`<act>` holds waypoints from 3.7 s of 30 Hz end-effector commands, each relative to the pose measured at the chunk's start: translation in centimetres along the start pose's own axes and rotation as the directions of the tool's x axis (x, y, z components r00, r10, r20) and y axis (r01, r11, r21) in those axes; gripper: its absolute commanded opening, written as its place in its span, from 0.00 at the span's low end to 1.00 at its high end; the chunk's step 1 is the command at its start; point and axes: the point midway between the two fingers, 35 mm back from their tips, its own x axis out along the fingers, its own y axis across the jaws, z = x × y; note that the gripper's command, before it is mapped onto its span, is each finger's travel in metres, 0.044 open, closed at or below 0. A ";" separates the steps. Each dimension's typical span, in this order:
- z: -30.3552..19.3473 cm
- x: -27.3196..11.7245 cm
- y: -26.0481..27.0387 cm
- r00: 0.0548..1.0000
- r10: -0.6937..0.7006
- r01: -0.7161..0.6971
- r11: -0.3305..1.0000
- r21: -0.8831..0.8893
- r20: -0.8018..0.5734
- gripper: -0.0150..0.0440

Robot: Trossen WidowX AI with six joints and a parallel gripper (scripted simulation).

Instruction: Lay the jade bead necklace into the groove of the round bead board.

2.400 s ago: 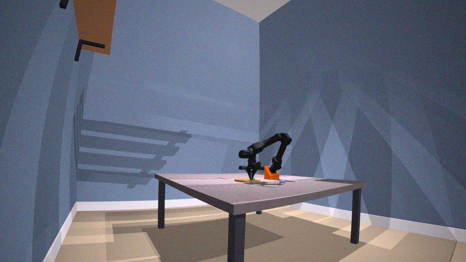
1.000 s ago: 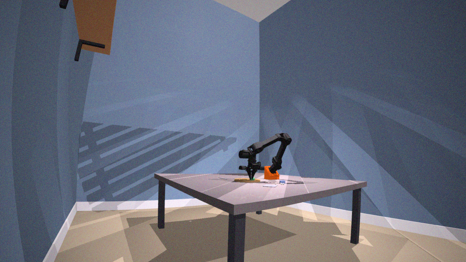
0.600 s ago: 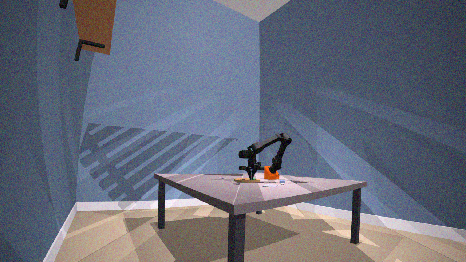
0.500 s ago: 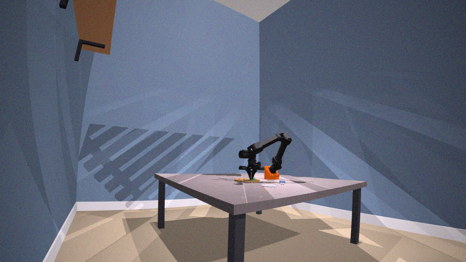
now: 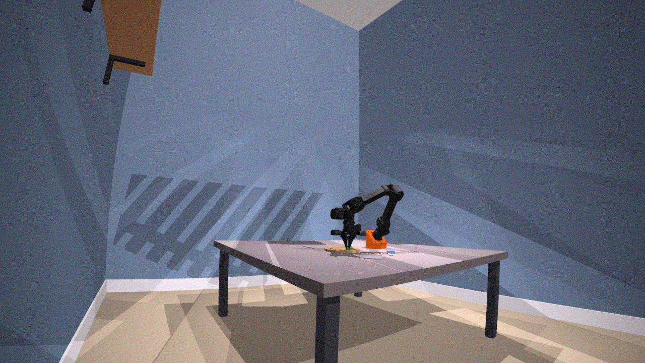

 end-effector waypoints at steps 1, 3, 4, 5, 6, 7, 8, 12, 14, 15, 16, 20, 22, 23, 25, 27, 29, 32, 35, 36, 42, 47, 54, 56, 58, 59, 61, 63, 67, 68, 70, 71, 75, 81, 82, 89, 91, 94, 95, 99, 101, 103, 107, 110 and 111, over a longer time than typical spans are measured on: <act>0.0 0.0 0.0 1.000 0.000 0.000 1.000 0.000 0.000 0.39; 0.0 0.0 0.0 1.000 0.000 0.000 1.000 0.000 0.000 0.48; 0.0 0.0 0.0 1.000 0.000 0.000 1.000 0.000 0.000 0.52; 0.0 0.0 0.0 1.000 0.000 0.000 1.000 0.000 0.000 0.57; 0.0 0.0 0.0 1.000 0.000 0.000 1.000 0.000 0.000 0.61; 0.0 0.0 0.0 1.000 0.000 0.000 1.000 0.000 0.000 0.65; 0.0 0.0 0.0 1.000 0.000 0.000 1.000 0.000 0.000 0.70; 0.0 -0.2 0.0 1.000 0.001 -0.001 1.000 0.001 -0.001 0.88; -0.1 -0.7 0.1 1.000 0.006 -0.006 1.000 0.006 -0.003 0.97; -0.1 -1.0 0.2 1.000 0.008 -0.008 1.000 0.008 -0.004 1.00; -0.2 -1.2 0.2 1.000 0.010 -0.010 1.000 0.010 -0.005 1.00; -0.2 -1.2 0.3 1.000 0.012 -0.012 1.000 0.012 -0.005 1.00; -0.2 -1.4 0.3 1.000 0.012 -0.012 1.000 0.011 -0.006 1.00; -0.2 -1.4 0.3 1.000 0.012 -0.012 1.000 0.011 -0.006 1.00; -0.2 -1.4 0.3 1.000 0.012 -0.012 1.000 0.011 -0.006 1.00; -0.2 -1.4 0.3 1.000 0.012 -0.012 1.000 0.011 -0.006 1.00; -0.2 -1.4 0.3 1.000 0.012 -0.012 1.000 0.011 -0.006 1.00; -0.2 -1.4 0.3 1.000 0.012 -0.012 1.000 0.011 -0.006 1.00; -0.2 -1.4 0.3 1.000 0.012 -0.012 1.000 0.011 -0.006 1.00; -0.2 -1.4 0.3 1.000 0.012 -0.012 1.000 0.011 -0.006 1.00; -0.8 -2.1 0.9 1.000 0.012 -0.010 0.988 0.155 -0.007 0.90; -2.2 -3.7 2.4 1.000 0.013 -0.007 0.877 0.481 -0.007 0.90; -2.2 -3.6 2.4 1.000 0.013 -0.007 0.877 0.481 -0.007 0.90; -2.2 -3.0 2.4 1.000 0.012 -0.007 0.877 0.481 -0.007 0.90; -2.2 -2.2 2.5 1.000 0.013 -0.008 0.877 0.481 -0.007 0.90; -2.2 -2.1 2.5 1.000 0.013 -0.008 0.877 0.481 -0.007 0.90; -2.2 -2.8 2.2 1.000 0.005 -0.001 0.882 0.472 -0.008 0.90; -2.2 -2.7 2.2 1.000 0.005 -0.001 0.881 0.472 -0.008 0.90; -2.2 -2.2 2.3 1.000 0.006 -0.002 0.881 0.474 -0.008 0.90; -2.2 -2.0 2.3 1.000 0.007 -0.002 0.880 0.474 -0.008 0.90; -2.2 -1.7 2.3 1.000 0.007 -0.003 0.880 0.475 -0.008 0.90; -2.2 -1.5 2.3 1.000 0.008 -0.003 0.880 0.476 -0.007 0.90; -2.2 -0.9 2.4 1.000 0.009 -0.005 0.879 0.478 -0.007 0.90; -2.2 0.1 2.5 1.000 0.012 -0.008 0.877 0.480 -0.006 0.90; -2.2 0.2 2.5 1.000 0.012 -0.008 0.877 0.481 -0.006 0.90; -2.2 0.0 2.4 1.000 0.009 -0.004 0.881 0.473 -0.009 0.72; -2.2 0.0 2.4 1.000 0.009 -0.004 0.881 0.473 -0.009 0.63; -2.2 0.0 2.4 1.000 0.009 -0.004 0.881 0.473 -0.009 0.50; -2.2 0.0 2.4 1.000 0.009 -0.004 0.881 0.473 -0.009 0.45; -2.2 0.0 2.4 1.000 0.009 -0.004 0.881 0.473 -0.009 0.38; -2.2 0.0 2.4 1.000 0.009 -0.004 0.881 0.473 -0.009 0.35; -2.2 0.0 2.4 1.000 0.009 -0.004 0.881 0.473 -0.009 0.33; -2.2 0.0 2.4 1.000 0.009 -0.004 0.881 0.473 -0.009 0.28; -2.2 0.0 2.4 1.000 0.009 -0.004 0.881 0.473 -0.009 0.25; -2.2 0.0 2.4 1.000 0.009 -0.004 0.881 0.473 -0.009 0.25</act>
